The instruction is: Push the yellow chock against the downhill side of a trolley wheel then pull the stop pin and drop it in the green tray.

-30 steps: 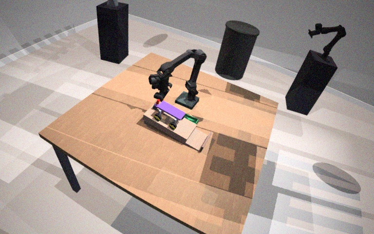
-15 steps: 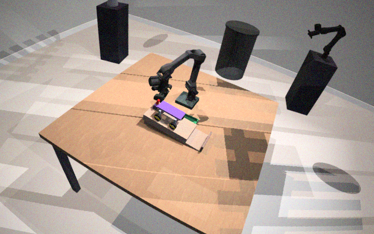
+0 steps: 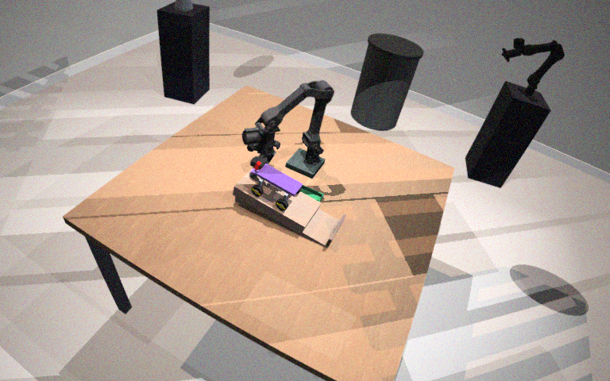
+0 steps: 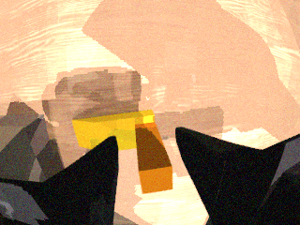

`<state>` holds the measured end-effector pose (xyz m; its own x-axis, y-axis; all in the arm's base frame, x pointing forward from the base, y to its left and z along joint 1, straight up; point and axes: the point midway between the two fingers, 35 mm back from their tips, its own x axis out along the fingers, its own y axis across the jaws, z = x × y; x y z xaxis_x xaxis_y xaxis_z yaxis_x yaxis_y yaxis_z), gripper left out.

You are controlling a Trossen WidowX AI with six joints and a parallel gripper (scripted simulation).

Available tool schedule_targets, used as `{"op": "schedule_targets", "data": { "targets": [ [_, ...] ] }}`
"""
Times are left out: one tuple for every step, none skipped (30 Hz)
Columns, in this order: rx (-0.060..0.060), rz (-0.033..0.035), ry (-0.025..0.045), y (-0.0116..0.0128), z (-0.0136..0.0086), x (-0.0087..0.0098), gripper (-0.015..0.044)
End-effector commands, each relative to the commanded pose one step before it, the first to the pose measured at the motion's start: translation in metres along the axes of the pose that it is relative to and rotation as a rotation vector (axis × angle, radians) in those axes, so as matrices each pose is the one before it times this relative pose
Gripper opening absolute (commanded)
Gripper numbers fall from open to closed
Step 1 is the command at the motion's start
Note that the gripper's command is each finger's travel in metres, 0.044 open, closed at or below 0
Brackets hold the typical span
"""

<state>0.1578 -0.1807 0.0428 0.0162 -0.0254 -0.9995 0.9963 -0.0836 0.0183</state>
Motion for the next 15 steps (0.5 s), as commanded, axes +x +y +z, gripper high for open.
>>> {"op": "schedule_targets", "data": {
  "targets": [
    [0.0, 0.00047, -0.00041, 0.00008, 0.00007, -0.00028, 0.0137],
    [0.0, 0.0, 0.0, 0.0, 0.0, 0.0, 0.0111],
    [0.0, 0.0, 0.0, 0.0, 0.0, 0.0, 0.0085],
    [0.0, 0.0, 0.0, 0.0, 0.0, 0.0, 0.0078],
    [0.0, 0.0, 0.0, 0.0, 0.0, 0.0, 0.0072],
    [0.0, 0.0, 0.0, 0.0, 0.0, 0.0, 0.0065],
    [0.0, 0.0, 0.0, 0.0, 0.0, 0.0, 0.0058],
    [0.0, 0.0, 0.0, 0.0, 0.0, 0.0, 0.0052],
    [0.0, 0.0, 0.0, 0.0, 0.0, 0.0, 0.0045],
    [0.0, 0.0, 0.0, 0.0, 0.0, 0.0, 0.0038],
    [0.0, 0.0, 0.0, 0.0, 0.0, 0.0, 0.0032],
    [-0.0001, -0.00004, 0.00031, 0.00001, 0.00002, -0.0008, 0.0005],
    [-0.0002, -0.00013, 0.00093, 0.00002, 0.00006, -0.0024, 0.0],
    [-0.0002, -0.00018, 0.00123, -0.00004, 0.00001, -0.00324, 0.0],
    [-0.0003, -0.00029, 0.00193, -0.00013, -0.00005, -0.0051, 0.0]
  ]
}}
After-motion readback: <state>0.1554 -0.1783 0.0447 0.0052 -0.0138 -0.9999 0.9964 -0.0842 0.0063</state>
